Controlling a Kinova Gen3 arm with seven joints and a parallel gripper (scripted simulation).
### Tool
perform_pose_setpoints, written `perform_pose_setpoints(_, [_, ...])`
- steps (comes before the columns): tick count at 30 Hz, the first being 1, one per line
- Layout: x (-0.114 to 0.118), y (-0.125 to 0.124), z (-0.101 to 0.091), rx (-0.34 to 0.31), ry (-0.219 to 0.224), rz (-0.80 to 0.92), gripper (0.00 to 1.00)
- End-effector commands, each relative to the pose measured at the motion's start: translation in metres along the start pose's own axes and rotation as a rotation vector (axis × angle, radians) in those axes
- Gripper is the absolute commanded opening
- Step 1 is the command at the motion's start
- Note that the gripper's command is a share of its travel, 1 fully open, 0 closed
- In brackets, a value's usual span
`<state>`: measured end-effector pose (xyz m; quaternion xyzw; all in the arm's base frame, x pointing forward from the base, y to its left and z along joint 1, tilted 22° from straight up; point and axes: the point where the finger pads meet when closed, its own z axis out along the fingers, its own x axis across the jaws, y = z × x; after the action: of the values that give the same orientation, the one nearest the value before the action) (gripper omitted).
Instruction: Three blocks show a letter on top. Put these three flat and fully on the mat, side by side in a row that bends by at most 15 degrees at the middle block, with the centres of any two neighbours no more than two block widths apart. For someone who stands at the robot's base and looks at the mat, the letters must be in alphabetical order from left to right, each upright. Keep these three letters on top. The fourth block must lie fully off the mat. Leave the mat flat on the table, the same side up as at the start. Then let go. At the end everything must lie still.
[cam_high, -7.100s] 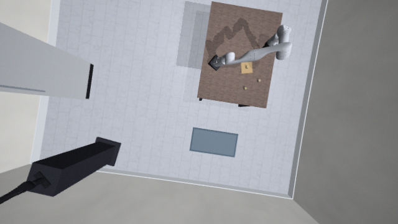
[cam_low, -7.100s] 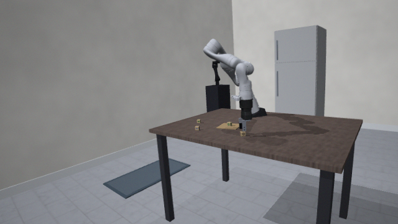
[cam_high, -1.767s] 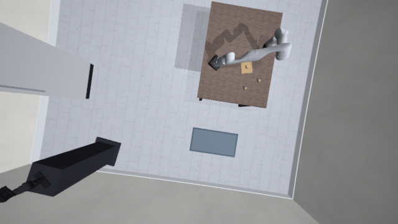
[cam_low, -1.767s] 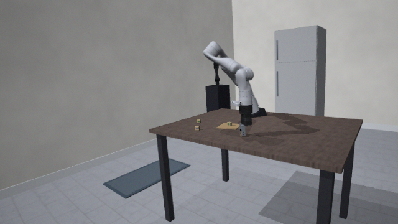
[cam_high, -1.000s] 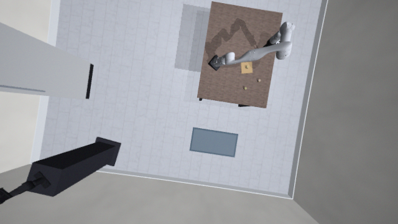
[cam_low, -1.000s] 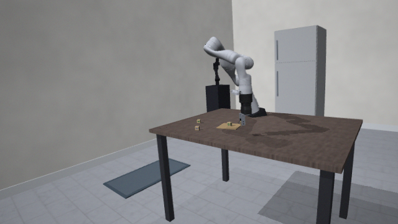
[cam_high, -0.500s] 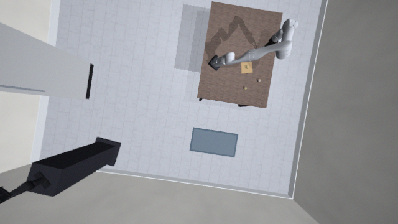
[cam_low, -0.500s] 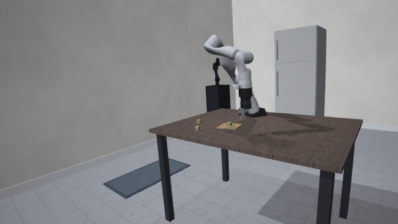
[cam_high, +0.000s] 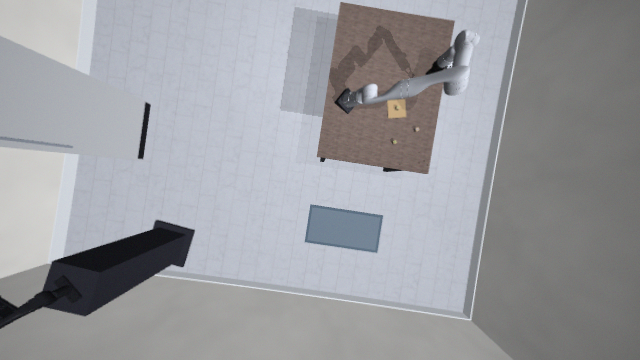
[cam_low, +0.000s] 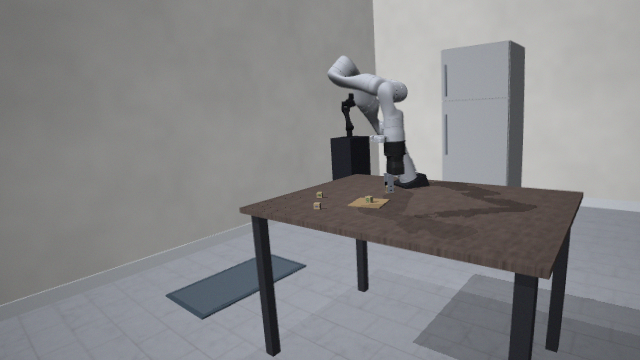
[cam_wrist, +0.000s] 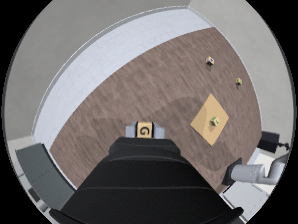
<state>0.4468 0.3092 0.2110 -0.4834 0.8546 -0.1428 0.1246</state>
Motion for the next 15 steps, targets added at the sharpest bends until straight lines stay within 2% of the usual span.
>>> perform_pose_setpoints(1, [0.0032,0.0006,-0.0022,-0.003,0.004,-0.015,0.49])
perform_pose_setpoints(15, [0.0116,-0.0033,-0.0031,-0.013,-0.001,-0.148,0.49])
